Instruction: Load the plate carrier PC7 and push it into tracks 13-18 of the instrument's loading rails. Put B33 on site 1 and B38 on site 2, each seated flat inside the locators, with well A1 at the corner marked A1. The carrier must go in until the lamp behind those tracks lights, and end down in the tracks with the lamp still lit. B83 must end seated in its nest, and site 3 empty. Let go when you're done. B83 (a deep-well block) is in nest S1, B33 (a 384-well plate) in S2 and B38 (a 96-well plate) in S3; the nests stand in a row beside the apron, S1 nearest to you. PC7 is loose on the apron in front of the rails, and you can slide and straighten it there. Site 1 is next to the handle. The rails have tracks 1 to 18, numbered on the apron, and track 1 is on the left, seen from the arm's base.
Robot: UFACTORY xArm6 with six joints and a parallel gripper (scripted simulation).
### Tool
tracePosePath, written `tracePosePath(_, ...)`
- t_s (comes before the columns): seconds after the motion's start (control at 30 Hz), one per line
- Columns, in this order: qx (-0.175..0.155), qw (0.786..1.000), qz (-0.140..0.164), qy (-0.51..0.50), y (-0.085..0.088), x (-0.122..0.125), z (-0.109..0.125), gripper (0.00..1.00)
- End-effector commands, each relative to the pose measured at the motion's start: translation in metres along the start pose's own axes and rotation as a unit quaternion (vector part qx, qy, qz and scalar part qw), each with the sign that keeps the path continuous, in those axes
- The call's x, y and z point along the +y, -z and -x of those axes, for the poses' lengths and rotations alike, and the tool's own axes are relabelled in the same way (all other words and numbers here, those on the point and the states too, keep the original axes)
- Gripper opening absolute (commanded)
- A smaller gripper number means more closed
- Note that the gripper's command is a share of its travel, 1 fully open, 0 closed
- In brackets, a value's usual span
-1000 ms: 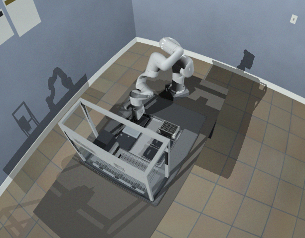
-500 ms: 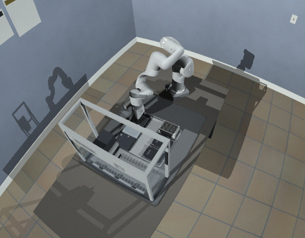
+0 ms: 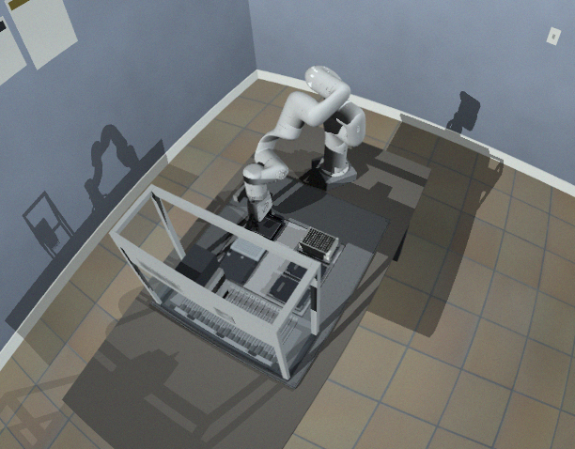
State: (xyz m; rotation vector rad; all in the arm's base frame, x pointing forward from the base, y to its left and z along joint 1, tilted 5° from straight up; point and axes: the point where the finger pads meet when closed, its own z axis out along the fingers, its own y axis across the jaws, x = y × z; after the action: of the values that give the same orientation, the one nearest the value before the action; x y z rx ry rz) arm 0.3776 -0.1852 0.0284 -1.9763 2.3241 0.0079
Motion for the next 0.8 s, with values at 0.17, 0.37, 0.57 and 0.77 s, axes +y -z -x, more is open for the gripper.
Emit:
tracePosePath(0.17,0.001,1.0,-0.002,0.0,0.018,-0.002,0.0,1.0)
tracePosePath(0.37,0.001,1.0,-0.002,0.0,0.024,-0.002,0.0,1.0)
tracePosePath(0.57,0.001,1.0,-0.002,0.0,0.034,-0.002,0.0,1.0)
tracePosePath(0.77,0.001,1.0,-0.002,0.0,0.044,-0.002,0.0,1.0)
